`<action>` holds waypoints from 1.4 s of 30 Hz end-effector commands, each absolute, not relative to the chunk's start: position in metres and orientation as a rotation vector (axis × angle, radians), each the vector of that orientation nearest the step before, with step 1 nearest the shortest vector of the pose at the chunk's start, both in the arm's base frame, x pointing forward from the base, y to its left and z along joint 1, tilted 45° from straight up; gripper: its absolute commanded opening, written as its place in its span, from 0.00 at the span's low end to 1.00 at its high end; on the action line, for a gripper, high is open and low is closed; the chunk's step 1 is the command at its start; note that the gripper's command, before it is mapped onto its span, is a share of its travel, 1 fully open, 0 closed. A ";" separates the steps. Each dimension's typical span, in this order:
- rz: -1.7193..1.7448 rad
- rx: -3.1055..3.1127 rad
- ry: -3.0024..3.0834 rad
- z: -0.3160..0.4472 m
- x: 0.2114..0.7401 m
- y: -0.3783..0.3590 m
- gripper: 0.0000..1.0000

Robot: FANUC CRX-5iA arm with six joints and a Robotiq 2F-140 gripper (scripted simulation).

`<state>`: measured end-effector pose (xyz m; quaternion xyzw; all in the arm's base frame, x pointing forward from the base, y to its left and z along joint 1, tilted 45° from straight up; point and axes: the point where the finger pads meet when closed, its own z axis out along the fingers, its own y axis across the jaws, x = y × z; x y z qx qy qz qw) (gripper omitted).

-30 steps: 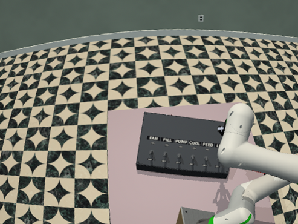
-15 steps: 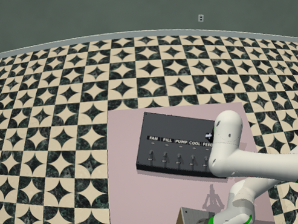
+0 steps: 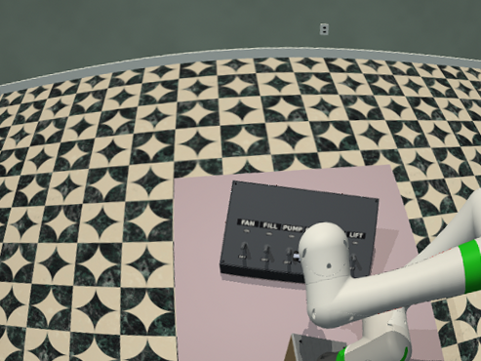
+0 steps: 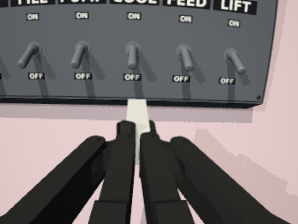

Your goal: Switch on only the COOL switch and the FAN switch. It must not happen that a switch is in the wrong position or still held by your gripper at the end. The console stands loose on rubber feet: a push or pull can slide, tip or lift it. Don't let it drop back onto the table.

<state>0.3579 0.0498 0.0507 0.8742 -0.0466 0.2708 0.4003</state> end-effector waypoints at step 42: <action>0.689 2.208 -0.119 0.042 0.355 0.051 0.00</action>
